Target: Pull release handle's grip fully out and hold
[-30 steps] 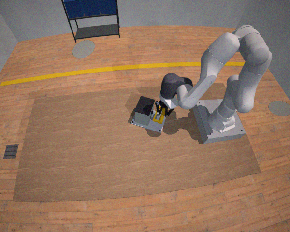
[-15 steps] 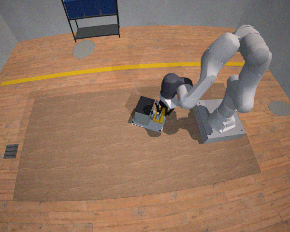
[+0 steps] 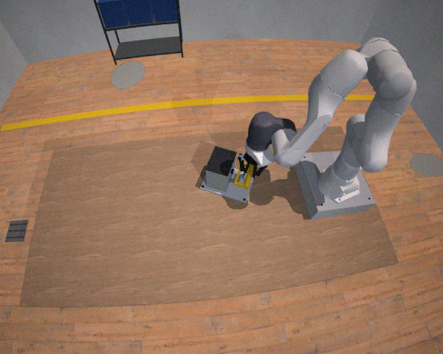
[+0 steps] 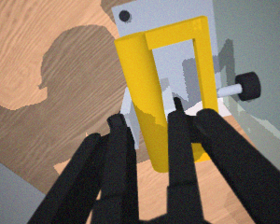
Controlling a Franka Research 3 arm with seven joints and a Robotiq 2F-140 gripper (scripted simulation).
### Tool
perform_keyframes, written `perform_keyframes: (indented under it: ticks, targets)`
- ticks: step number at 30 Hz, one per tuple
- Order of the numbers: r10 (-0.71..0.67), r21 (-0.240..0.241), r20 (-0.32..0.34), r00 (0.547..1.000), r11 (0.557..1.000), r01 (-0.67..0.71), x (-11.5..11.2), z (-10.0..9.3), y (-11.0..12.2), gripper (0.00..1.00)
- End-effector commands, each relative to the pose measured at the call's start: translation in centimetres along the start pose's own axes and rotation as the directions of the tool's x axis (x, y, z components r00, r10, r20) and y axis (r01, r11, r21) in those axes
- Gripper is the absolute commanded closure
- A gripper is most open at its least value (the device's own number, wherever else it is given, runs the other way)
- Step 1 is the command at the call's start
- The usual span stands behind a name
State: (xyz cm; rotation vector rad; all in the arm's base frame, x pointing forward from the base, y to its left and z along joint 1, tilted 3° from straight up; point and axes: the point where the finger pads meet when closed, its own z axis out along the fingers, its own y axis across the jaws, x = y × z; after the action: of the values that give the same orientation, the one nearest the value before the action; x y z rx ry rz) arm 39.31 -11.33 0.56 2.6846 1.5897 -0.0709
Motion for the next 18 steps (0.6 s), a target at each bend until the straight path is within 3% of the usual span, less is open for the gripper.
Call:
perform_keyframes:
  ticks: [1, 18]
  targets:
    - [0.003, 0.009, 0.004, 1.000, 1.000, -0.003, -0.2, 0.1, -1.1, 1.00]
    - [0.003, 0.009, 0.004, 1.000, 1.000, -0.003, -0.1, 0.1, -4.5, 1.00]
